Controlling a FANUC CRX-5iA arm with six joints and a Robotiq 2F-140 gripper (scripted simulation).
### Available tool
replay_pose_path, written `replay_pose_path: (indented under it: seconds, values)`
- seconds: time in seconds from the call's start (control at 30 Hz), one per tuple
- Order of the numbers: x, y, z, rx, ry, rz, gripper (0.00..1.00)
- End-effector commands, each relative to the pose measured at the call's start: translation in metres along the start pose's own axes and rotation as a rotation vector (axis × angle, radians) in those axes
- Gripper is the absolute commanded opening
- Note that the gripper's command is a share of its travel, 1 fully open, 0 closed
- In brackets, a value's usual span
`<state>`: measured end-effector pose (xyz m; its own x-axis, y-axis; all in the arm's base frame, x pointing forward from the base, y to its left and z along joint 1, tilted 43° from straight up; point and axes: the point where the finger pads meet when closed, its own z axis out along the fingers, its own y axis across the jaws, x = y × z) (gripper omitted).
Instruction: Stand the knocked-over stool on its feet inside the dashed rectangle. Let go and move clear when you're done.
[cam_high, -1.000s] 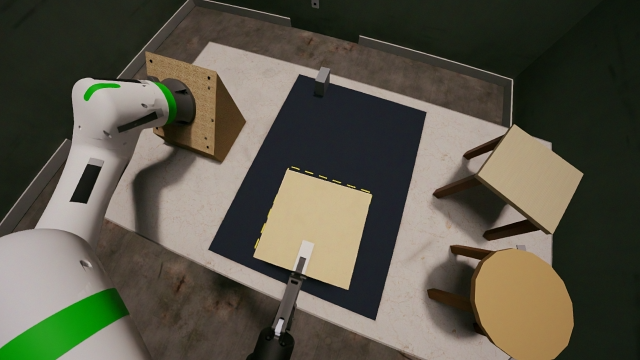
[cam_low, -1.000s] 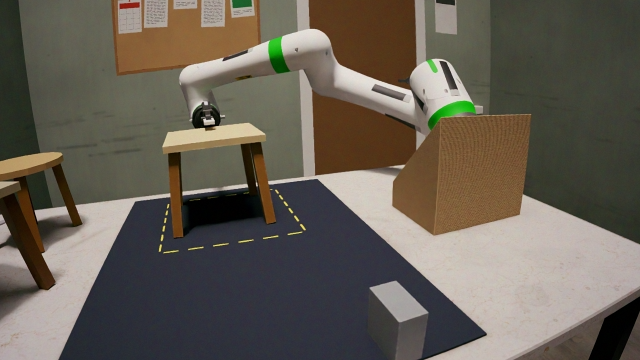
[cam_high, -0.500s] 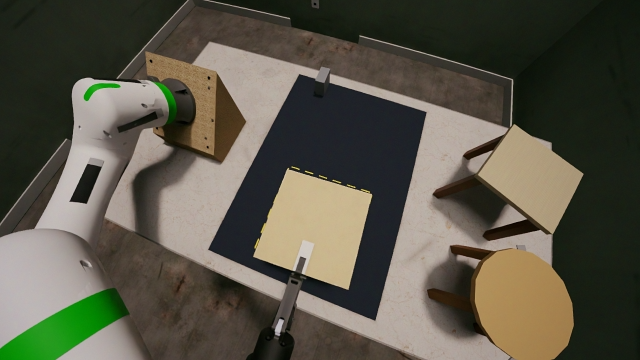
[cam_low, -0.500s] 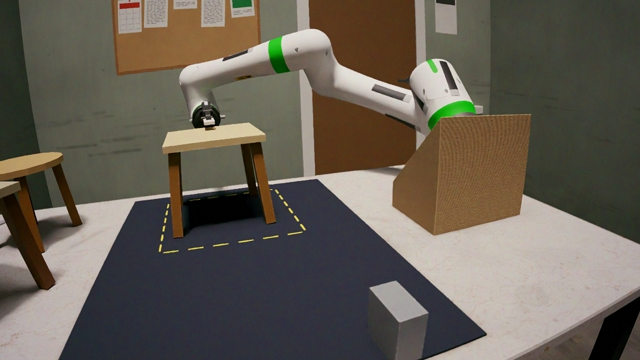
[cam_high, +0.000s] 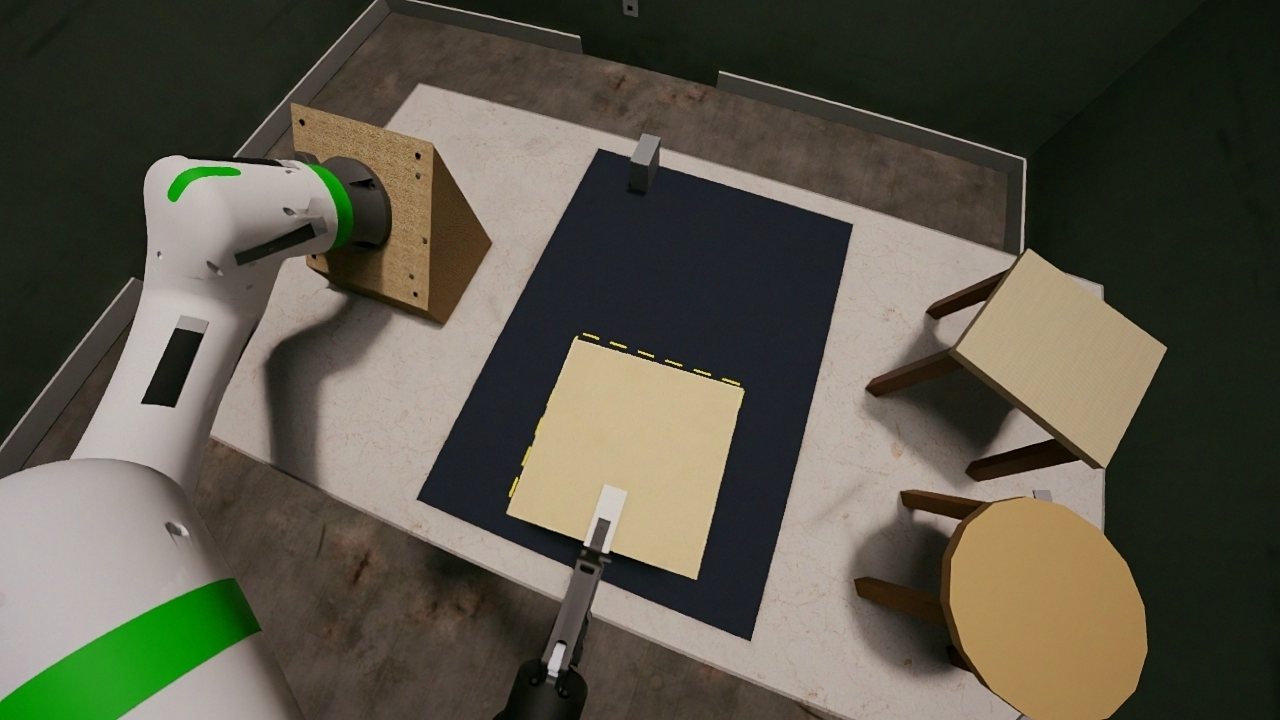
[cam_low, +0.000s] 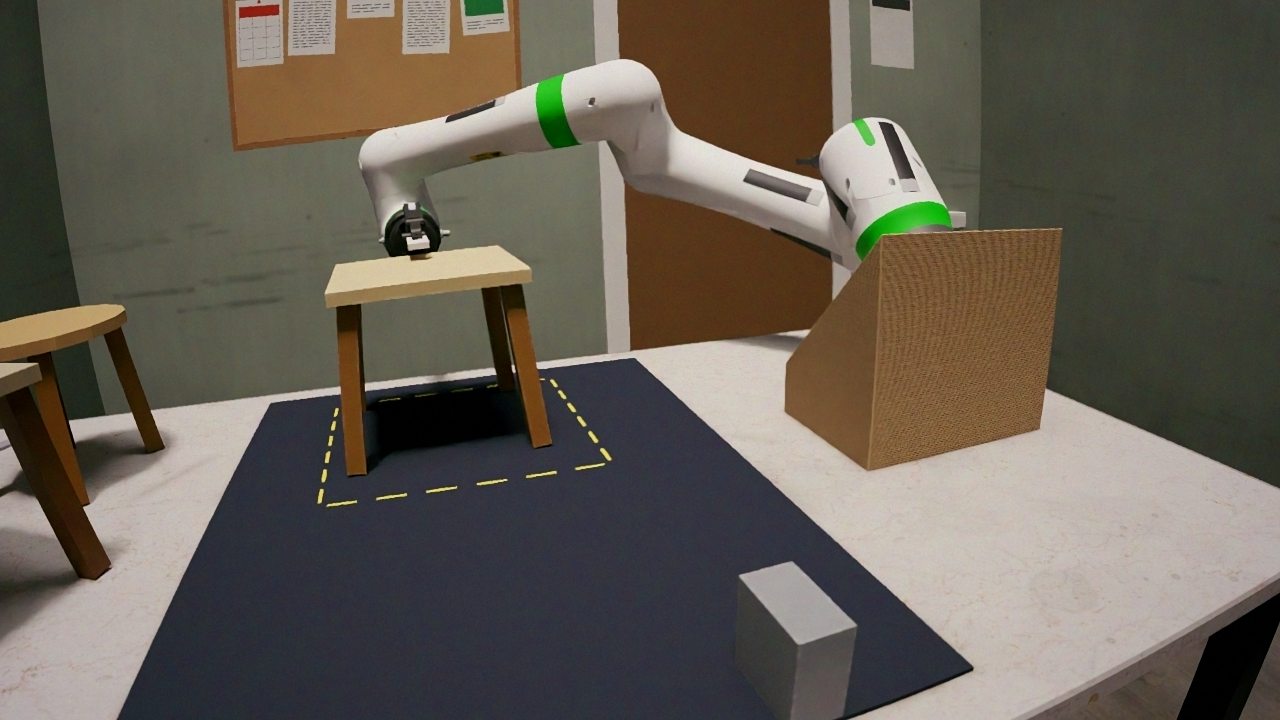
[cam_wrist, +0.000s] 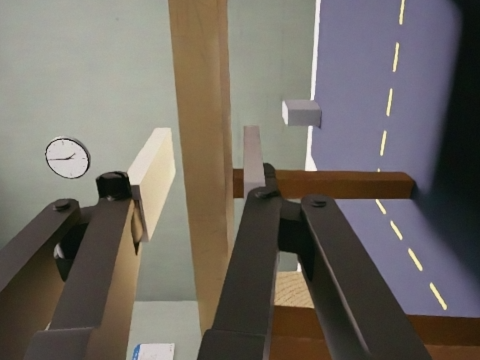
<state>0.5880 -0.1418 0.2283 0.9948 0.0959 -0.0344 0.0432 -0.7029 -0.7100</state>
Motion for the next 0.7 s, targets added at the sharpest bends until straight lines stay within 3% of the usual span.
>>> replay_pose_path:
  seconds: [0.0,0.43,0.67]
  values:
    - [0.0,-0.001,-0.01,-0.001,0.0,-0.002,0.33]
    - [0.0,-0.001,-0.075,-0.001,0.0,-0.002,0.33]
    - [0.0,-0.001,-0.087,0.0,0.0,-0.002,0.33]
